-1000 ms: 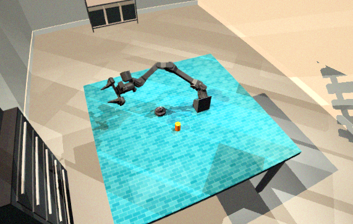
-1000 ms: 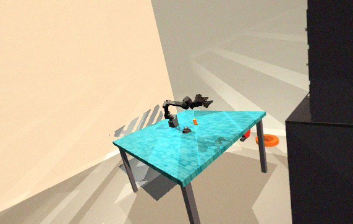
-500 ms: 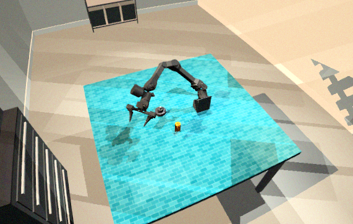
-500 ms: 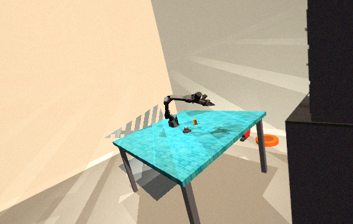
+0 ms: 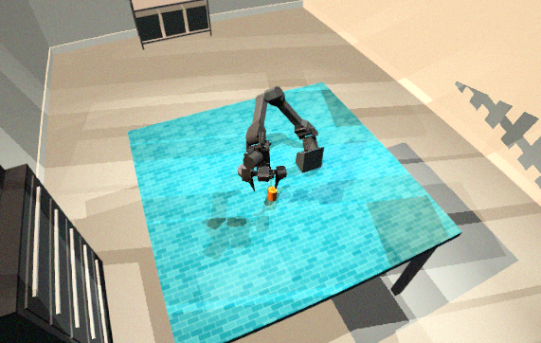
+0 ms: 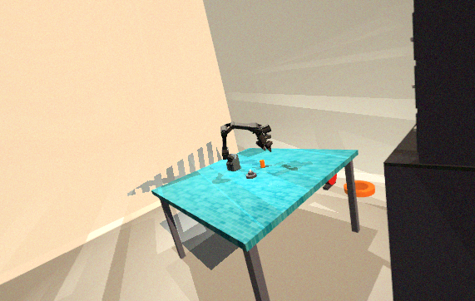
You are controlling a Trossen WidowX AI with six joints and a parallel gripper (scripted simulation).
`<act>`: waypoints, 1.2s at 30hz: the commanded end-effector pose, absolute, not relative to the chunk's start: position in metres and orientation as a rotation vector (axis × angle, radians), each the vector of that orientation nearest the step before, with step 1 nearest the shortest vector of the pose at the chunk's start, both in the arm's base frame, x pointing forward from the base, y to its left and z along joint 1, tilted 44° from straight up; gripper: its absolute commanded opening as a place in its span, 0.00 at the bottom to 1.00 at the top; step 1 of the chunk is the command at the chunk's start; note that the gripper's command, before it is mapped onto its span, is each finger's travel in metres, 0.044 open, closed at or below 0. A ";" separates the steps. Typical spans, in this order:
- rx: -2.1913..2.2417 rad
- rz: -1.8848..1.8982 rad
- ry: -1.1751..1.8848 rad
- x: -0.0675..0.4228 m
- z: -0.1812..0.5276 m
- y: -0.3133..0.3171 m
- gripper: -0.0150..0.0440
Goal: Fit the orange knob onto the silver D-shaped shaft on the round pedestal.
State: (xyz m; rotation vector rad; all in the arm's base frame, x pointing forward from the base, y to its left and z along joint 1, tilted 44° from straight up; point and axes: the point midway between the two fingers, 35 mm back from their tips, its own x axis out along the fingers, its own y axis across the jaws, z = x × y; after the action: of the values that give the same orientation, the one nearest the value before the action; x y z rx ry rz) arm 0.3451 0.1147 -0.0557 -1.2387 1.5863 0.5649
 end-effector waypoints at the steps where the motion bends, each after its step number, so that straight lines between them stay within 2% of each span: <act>1: -1.450 0.475 1.814 0.282 -0.041 0.092 1.00; 11: -1.459 0.471 1.821 0.286 -0.042 0.094 1.00; 16: -1.460 0.469 1.821 0.284 -0.068 0.070 1.00; 36: -1.460 0.468 1.821 0.283 -0.088 0.051 1.00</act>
State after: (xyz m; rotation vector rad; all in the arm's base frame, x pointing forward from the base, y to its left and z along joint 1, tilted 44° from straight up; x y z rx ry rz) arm 0.2840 0.0568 -0.0833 -1.4519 1.8160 0.4669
